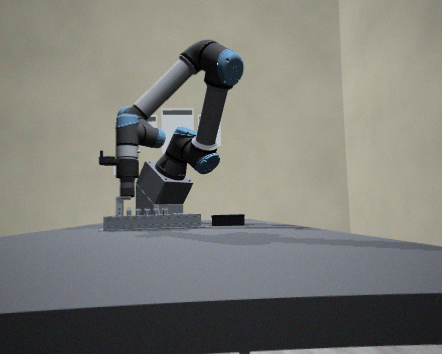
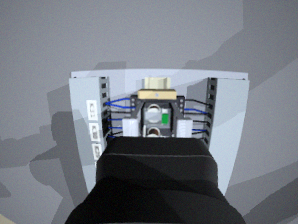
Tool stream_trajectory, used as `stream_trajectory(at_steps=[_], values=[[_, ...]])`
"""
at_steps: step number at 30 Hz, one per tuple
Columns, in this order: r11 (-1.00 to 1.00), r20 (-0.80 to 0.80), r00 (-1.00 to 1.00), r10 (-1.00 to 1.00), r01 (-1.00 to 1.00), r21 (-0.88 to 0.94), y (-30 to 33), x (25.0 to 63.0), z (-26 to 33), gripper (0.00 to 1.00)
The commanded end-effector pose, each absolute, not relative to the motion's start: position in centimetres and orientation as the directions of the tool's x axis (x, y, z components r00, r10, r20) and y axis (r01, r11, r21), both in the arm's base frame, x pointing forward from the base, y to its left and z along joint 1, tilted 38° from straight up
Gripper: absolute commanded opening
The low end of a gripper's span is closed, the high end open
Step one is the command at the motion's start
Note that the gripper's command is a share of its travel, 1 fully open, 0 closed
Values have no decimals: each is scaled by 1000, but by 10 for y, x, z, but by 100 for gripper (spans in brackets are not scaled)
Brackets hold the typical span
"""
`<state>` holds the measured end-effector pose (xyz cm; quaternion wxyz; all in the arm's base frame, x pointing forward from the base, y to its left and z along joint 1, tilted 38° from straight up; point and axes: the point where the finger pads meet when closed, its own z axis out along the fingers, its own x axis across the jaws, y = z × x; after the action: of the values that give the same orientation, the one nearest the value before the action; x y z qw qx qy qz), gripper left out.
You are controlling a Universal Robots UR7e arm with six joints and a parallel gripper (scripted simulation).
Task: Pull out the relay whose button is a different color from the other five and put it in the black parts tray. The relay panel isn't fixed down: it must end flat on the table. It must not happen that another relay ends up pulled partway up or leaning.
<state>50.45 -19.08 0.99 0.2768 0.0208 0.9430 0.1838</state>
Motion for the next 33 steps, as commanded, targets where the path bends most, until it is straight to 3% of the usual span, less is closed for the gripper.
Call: stream_trajectory(at_steps=[1, 33], values=[[932, -520, -842, 142, -63, 357, -191, 505, 10, 0], [932, -560, -813, 160, -63, 357, -191, 503, 10, 0]])
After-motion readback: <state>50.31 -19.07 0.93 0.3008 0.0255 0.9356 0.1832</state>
